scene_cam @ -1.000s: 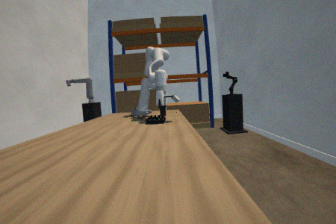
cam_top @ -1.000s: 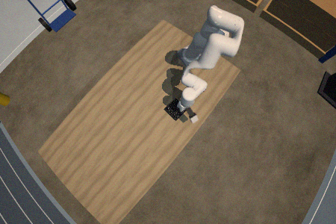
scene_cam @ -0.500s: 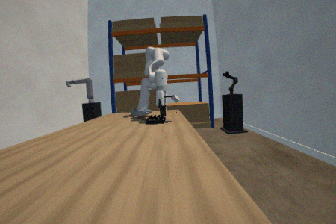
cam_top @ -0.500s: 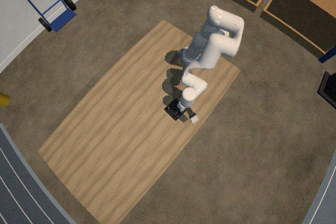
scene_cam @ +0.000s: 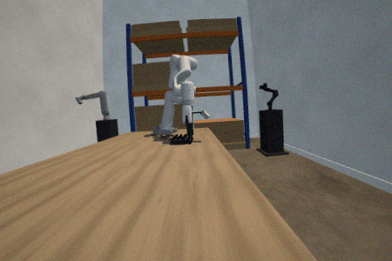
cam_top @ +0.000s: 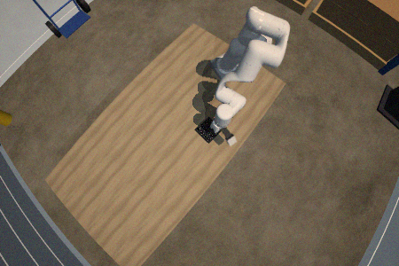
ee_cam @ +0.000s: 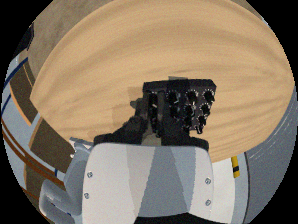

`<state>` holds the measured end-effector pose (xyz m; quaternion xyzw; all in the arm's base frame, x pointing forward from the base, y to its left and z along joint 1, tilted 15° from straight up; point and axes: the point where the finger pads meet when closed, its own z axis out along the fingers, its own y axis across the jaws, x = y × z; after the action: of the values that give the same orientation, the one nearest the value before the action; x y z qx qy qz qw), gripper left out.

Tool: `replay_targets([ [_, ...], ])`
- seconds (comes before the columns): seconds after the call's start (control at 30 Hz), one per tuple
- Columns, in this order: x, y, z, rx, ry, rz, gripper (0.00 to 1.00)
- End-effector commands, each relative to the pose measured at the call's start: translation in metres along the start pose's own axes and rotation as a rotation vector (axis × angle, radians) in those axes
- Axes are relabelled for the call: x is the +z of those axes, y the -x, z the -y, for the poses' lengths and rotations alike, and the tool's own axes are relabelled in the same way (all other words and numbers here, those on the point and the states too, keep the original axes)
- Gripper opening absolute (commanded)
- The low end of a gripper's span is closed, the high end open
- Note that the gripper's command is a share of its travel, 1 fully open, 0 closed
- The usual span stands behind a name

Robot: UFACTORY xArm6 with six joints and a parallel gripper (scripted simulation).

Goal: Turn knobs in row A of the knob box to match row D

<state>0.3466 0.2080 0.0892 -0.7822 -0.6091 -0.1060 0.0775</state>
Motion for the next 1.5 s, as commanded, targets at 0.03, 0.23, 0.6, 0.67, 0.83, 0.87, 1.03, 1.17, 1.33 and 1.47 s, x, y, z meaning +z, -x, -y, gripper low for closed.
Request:
replay_targets([
  [0.03,-0.0010,-0.0010,-0.0010,-0.073,0.002,-0.004,0.08],
  [0.23,-0.0010,-0.0010,-0.0010,-0.230,0.002,-0.004,0.08],
  [0.6,-0.0010,-0.0010,-0.0010,-0.378,0.003,-0.004,0.08],
  [0.67,-0.0010,-0.0010,-0.0010,-0.385,0.003,-0.004,0.08],
  [0.83,-0.0010,-0.0010,-0.0010,-0.386,0.003,-0.004,0.08],
  [0.87,-0.0010,-0.0010,-0.0010,-0.386,0.003,-0.004,0.08],
  [1.03,-0.0010,-0.0010,-0.0010,-0.386,0.003,-0.004,0.08],
  [1.17,-0.0010,-0.0010,-0.0010,-0.386,0.003,-0.004,0.19],
  [1.33,-0.0010,-0.0010,-0.0010,-0.386,0.003,-0.004,0.19],
  [1.47,-0.0010,-0.0010,-0.0010,-0.386,0.003,-0.004,0.19],
])
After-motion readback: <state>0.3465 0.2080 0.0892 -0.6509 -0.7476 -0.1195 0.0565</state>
